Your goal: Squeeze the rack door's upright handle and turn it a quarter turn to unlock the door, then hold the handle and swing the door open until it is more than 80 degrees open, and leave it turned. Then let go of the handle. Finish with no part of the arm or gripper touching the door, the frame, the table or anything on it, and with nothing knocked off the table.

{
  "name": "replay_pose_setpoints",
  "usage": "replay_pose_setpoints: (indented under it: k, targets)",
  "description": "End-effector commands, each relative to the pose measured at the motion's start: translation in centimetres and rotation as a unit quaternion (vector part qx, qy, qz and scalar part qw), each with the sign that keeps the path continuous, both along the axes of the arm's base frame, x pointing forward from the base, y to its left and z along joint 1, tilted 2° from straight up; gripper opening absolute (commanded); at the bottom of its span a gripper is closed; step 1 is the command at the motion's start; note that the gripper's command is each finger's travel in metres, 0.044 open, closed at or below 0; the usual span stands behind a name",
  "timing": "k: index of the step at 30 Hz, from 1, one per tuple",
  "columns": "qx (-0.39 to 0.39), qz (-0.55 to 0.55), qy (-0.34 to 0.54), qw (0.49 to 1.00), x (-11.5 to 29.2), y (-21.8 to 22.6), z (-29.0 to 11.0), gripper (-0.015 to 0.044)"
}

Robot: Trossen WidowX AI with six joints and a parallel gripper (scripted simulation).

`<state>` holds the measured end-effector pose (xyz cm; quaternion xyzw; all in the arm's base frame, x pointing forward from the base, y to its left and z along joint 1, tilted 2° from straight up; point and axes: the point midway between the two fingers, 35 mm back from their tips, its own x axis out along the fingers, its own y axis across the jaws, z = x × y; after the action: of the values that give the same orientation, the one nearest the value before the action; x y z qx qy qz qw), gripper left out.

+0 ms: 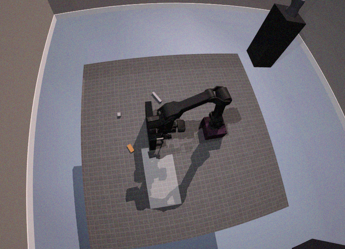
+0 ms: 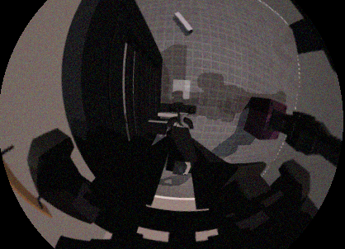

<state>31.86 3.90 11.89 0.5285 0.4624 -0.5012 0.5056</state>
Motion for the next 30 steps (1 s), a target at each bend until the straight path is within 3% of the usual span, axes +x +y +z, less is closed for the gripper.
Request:
replay_pose_setpoints:
  k: [1,30]
  targets:
    - [-0.007,0.045,0.005,0.999,-0.6,-0.4,-0.1,0.0017]
    - [-0.025,0.307,0.013,0.951,-4.6,-2.9,-0.4,0.0017]
